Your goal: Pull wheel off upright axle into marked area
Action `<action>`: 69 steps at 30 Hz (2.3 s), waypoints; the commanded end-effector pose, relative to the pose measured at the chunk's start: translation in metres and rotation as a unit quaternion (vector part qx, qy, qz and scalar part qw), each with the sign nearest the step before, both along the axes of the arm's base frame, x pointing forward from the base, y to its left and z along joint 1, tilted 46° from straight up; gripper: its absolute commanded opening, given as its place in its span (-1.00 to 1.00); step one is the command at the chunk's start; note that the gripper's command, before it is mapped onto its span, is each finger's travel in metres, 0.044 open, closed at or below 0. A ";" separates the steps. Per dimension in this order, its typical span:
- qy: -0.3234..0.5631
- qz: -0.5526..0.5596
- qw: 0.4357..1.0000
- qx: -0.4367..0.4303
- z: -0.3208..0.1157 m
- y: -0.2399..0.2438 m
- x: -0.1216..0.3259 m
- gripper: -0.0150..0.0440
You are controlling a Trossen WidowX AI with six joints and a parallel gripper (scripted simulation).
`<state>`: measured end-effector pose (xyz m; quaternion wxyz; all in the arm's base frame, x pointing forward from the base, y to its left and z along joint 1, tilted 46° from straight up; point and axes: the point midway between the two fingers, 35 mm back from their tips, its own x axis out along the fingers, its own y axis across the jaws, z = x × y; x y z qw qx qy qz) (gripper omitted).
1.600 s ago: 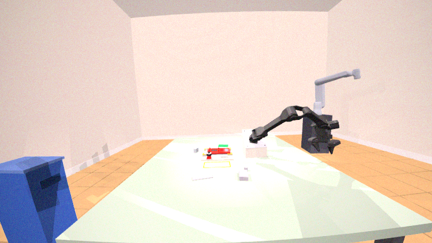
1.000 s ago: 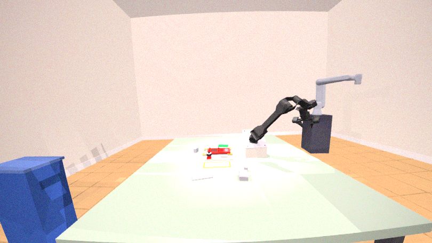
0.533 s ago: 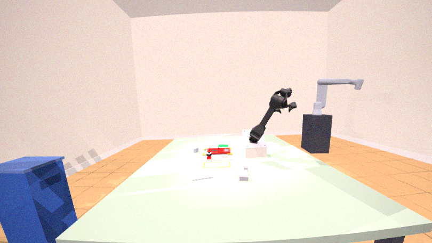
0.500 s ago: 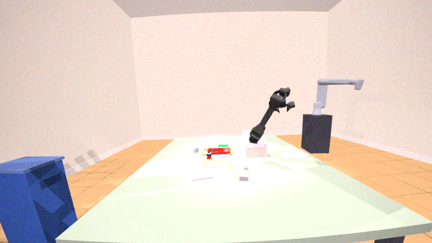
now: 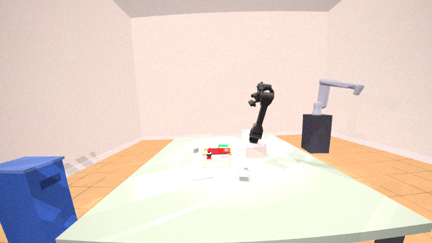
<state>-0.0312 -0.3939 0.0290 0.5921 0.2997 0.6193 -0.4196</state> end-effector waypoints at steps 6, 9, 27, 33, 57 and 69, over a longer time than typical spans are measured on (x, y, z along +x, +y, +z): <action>-0.074 0.131 0.987 0.051 -0.012 0.031 0.139 0.53; -0.088 0.163 0.980 0.070 -0.015 0.049 0.176 0.53; -0.161 0.407 0.873 0.216 -0.017 0.230 0.347 0.53; -0.180 0.468 0.815 0.291 -0.011 0.324 0.379 0.53; -0.171 0.541 0.701 0.432 -0.010 0.496 0.384 0.53; -0.172 0.540 0.700 0.433 -0.050 0.540 0.372 0.53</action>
